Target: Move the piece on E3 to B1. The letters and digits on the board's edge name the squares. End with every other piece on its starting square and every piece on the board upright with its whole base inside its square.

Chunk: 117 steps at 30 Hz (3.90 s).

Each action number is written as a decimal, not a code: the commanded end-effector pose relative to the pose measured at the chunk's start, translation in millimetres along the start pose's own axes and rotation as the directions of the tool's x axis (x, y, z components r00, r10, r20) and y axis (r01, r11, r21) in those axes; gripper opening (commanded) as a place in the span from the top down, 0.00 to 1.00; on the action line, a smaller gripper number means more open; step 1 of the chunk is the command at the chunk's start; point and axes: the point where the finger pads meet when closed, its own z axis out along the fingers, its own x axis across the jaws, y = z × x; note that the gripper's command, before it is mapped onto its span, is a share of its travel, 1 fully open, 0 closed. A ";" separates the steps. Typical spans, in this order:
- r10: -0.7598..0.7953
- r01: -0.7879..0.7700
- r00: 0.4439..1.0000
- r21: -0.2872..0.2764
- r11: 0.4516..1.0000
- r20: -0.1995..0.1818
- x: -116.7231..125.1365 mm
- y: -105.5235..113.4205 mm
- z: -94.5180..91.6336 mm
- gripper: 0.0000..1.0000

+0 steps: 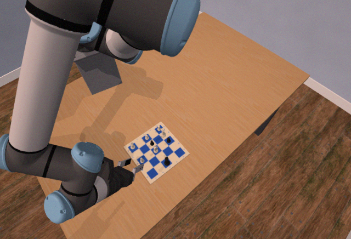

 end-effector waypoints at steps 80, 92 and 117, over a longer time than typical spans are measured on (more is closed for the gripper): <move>-0.722 0.956 0.257 -0.059 0.287 0.642 80.9 -90.2 56.5 0.00; -0.691 0.927 0.347 -0.120 0.355 0.634 79.4 -91.2 59.1 0.00; -0.367 0.567 0.812 -0.458 0.685 0.454 78.3 -97.7 73.7 0.00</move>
